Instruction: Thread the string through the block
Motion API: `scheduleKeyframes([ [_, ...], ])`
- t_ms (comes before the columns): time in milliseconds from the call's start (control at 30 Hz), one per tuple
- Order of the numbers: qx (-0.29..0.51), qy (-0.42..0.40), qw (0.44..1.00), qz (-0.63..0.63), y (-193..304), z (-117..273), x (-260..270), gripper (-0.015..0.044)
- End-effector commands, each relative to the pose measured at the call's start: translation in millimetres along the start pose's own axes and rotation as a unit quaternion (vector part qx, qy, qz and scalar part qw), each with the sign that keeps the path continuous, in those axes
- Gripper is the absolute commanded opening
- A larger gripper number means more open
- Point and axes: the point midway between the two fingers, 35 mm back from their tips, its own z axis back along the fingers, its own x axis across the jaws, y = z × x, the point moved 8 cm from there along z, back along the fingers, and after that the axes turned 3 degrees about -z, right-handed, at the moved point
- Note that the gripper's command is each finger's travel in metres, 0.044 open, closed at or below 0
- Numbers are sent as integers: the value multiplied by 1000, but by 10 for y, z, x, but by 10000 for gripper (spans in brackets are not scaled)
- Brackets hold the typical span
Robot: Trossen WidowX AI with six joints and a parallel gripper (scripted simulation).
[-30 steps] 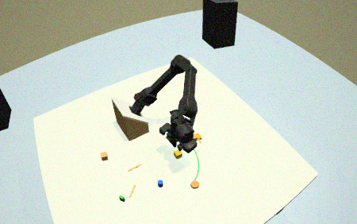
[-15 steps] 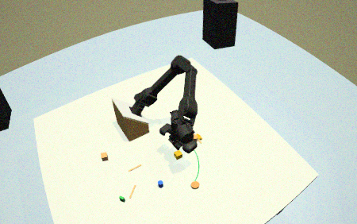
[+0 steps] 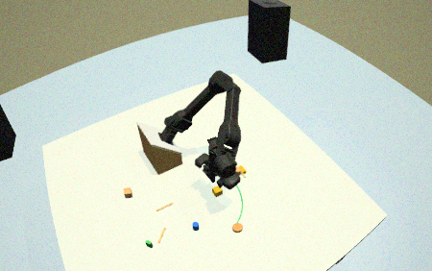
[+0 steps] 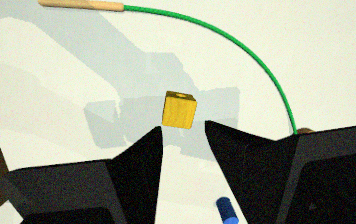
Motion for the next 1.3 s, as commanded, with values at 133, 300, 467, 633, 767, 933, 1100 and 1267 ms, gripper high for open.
scheduleKeyframes([
  [133, 0, 0, 1000, 0, 0, 0, 0, 162],
  [300, 0, 0, 1000, 0, 0, 0, 0, 31],
  [467, 0, 0, 1000, 0, 0, 0, 0, 0],
  [633, 0, 0, 1000, 0, 0, 0, 0, 0],
  [767, 0, 0, 1000, 0, 0, 0, 0, 0],
  [933, 1, 0, 987, 159, -263, 7, 87, 105],
  [1100, -1, 0, 887, 462, -731, 10, 331, 236],
  [1267, -4, 3, 762, 647, -1003, 5, 546, 368],
])
